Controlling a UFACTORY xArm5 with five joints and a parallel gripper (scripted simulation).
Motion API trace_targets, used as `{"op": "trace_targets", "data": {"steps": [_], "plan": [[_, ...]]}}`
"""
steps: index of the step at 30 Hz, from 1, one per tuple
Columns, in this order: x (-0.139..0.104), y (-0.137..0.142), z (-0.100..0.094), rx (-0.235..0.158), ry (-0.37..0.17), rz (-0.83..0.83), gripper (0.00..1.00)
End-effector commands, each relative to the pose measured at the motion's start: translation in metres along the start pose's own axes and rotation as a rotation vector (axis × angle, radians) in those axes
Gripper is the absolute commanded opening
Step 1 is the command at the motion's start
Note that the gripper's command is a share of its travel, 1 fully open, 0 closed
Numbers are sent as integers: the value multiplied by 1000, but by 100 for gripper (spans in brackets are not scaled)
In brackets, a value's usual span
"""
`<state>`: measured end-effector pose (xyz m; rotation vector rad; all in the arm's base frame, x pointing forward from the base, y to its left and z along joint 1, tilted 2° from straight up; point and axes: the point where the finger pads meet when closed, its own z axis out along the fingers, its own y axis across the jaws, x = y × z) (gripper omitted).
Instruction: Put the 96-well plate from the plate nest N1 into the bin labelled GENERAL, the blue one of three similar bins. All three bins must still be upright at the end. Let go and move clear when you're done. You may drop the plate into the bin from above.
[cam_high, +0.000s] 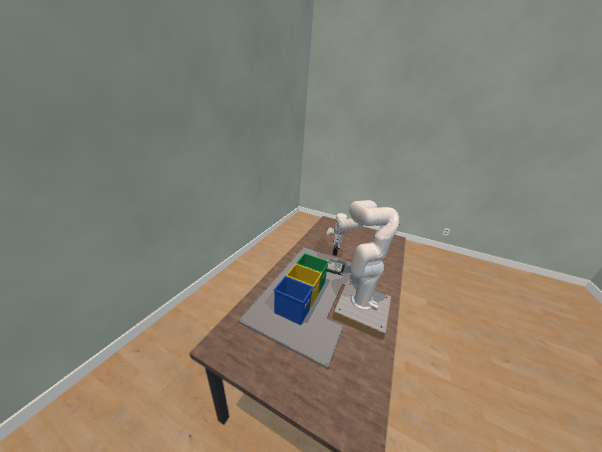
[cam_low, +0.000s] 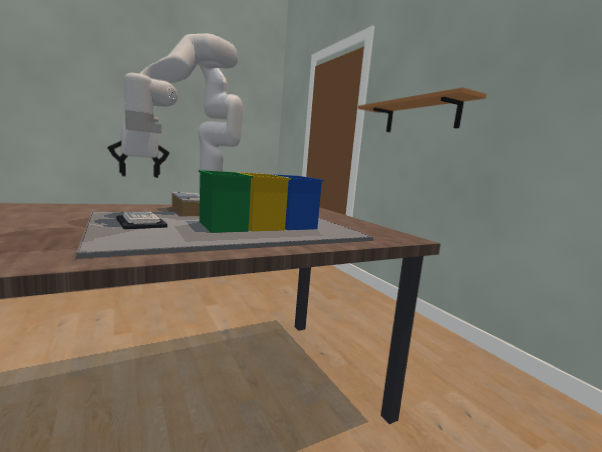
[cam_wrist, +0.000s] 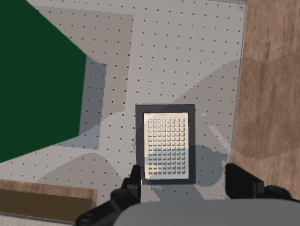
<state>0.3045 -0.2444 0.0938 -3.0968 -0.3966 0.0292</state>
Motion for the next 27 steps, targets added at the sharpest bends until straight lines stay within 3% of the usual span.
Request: {"op": "trace_targets", "data": {"steps": [1, 27], "plan": [[1, 1, 5, -2, 2, 0, 100], [1, 1, 44, -2, 2, 0, 100]]}}
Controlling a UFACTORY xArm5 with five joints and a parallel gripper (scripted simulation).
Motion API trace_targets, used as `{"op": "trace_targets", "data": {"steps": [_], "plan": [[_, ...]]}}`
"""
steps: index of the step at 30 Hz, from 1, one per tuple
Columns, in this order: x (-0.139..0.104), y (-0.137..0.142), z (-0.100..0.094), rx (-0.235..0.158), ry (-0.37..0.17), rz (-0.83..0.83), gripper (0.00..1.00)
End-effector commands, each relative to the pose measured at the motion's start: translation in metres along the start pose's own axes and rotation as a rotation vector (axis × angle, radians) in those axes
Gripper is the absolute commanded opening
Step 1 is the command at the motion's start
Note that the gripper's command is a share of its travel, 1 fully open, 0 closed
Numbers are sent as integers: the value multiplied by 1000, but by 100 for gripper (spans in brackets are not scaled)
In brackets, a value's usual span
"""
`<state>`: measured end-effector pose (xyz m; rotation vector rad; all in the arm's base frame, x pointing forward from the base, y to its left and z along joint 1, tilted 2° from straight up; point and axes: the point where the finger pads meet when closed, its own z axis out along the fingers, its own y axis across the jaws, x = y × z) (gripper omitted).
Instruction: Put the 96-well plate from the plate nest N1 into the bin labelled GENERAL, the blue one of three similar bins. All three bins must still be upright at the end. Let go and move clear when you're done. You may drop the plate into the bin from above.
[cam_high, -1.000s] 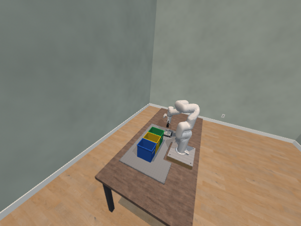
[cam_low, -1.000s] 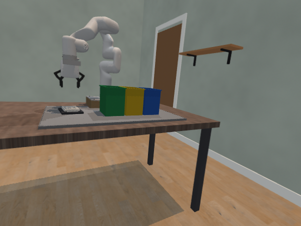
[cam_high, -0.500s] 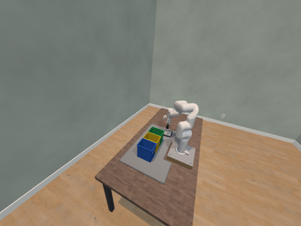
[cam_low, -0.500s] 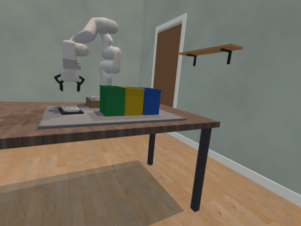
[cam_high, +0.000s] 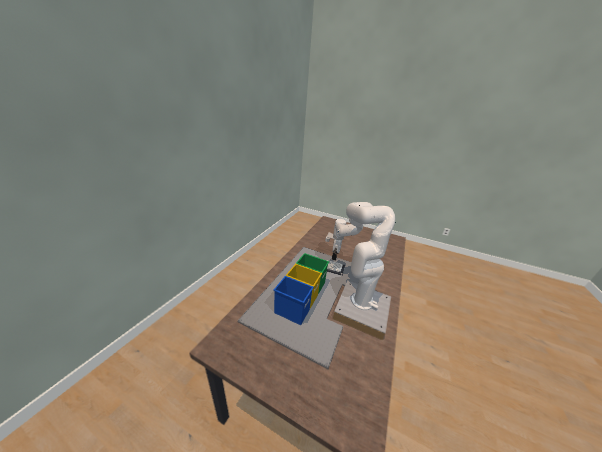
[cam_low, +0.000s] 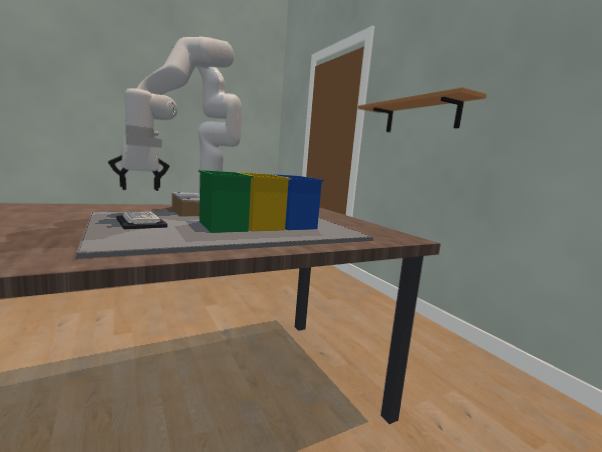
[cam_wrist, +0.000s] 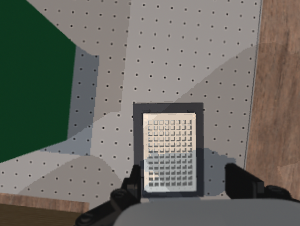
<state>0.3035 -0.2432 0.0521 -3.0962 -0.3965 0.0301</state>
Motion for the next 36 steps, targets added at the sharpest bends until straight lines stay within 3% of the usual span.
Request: {"op": "trace_targets", "data": {"steps": [1, 36], "plan": [[1, 1, 2, -3, 2, 0, 100], [1, 1, 54, -3, 2, 0, 100]]}}
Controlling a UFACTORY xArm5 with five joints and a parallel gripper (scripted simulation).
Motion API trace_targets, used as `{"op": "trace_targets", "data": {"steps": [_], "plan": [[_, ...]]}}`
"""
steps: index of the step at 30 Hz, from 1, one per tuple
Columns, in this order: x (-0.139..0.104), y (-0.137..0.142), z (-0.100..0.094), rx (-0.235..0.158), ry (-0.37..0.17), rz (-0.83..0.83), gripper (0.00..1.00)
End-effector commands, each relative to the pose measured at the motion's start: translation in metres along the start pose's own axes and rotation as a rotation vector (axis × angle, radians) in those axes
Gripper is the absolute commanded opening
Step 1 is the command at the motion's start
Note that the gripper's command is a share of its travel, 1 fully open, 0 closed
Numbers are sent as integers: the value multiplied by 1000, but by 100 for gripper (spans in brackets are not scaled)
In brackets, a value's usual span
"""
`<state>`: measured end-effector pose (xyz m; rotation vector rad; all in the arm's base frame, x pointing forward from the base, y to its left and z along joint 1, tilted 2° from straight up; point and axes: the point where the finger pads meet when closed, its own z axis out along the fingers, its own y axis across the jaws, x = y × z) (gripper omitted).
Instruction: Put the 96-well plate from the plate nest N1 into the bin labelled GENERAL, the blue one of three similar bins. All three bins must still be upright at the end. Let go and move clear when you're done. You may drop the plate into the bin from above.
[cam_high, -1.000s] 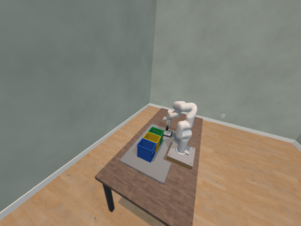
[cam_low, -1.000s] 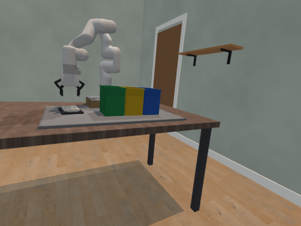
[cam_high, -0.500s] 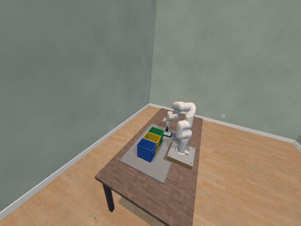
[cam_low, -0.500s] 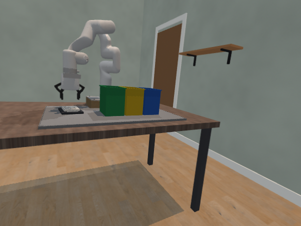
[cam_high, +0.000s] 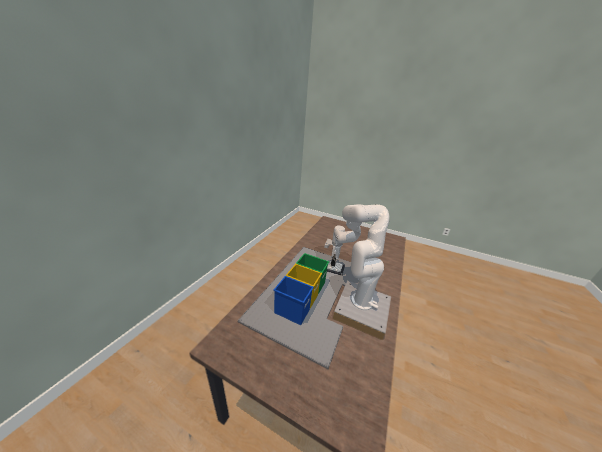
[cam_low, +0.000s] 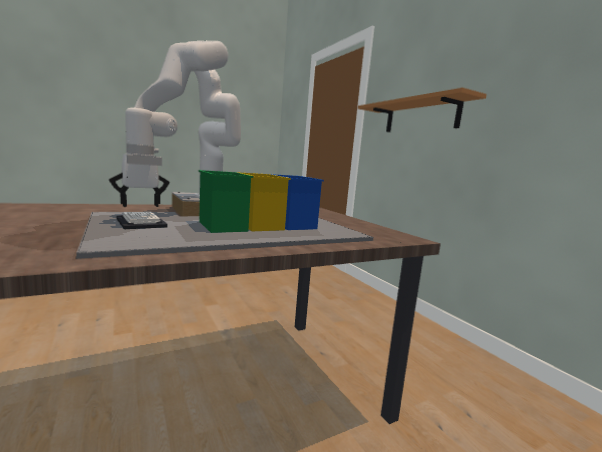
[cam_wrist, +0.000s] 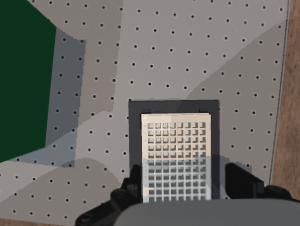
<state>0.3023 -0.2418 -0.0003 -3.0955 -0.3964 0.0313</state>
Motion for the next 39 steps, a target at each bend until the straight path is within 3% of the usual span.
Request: {"op": "trace_targets", "data": {"steps": [1, 7, 39], "plan": [[1, 2, 3, -4, 3, 0, 100], [1, 1, 13, -4, 3, 0, 100], [1, 1, 24, -4, 3, 0, 100]]}}
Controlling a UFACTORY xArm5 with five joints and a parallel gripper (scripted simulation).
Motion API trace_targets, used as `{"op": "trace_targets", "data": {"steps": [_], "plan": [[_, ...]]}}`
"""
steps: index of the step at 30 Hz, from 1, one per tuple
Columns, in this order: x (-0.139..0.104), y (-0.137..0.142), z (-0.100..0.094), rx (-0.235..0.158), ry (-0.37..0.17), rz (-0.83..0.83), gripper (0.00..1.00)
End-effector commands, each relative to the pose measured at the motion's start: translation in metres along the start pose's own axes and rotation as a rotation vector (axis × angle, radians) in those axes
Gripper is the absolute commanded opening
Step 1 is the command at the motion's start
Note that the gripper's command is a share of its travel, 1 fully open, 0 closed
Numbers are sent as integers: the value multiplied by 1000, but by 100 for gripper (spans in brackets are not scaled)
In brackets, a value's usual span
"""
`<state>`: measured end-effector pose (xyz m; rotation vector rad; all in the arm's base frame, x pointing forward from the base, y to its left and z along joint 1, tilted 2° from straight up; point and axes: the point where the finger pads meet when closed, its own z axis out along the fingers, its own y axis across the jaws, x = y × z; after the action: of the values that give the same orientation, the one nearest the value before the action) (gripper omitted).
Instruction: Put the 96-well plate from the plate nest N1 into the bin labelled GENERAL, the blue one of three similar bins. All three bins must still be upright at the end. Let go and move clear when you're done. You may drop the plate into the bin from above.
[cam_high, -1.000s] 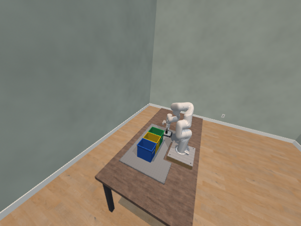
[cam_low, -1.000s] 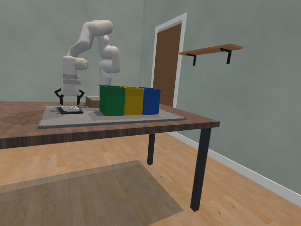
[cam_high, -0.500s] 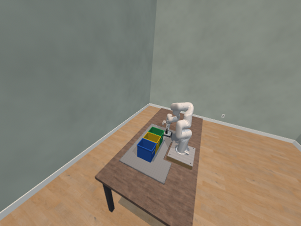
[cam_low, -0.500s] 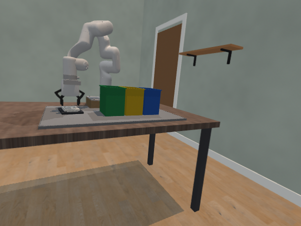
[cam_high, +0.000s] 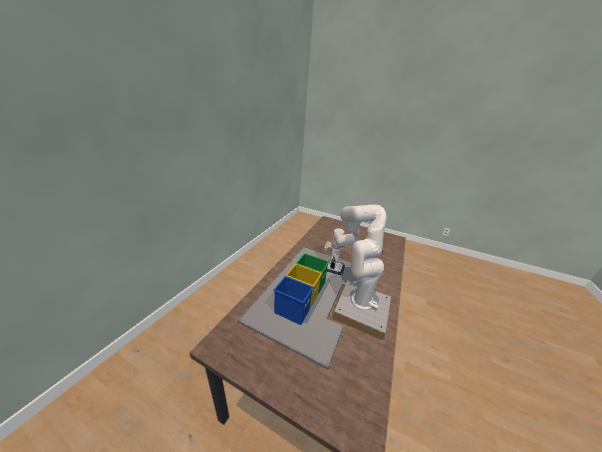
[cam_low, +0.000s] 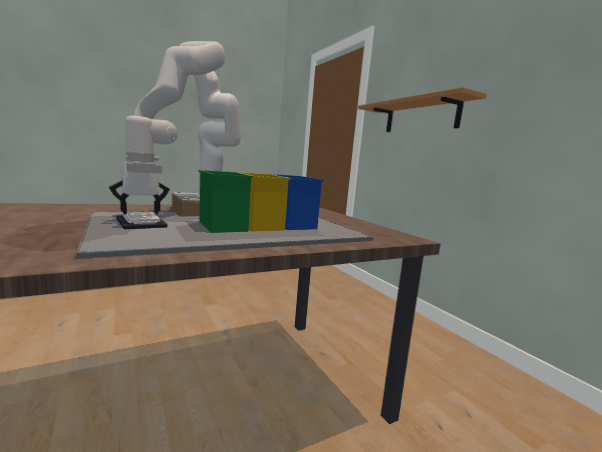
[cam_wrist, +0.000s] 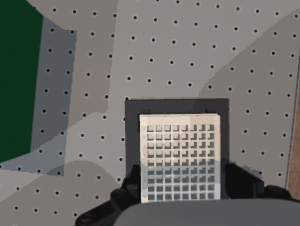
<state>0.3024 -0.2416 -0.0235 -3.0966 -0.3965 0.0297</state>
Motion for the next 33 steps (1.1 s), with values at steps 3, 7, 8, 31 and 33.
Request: {"op": "trace_targets", "data": {"steps": [3, 7, 8, 31, 33], "plan": [[1, 1, 3, -2, 2, 0, 100], [1, 1, 6, -2, 2, 0, 100], [1, 1, 6, -2, 2, 0, 100], [1, 1, 10, -2, 2, 0, 100], [1, 1, 10, -2, 2, 0, 100]]}}
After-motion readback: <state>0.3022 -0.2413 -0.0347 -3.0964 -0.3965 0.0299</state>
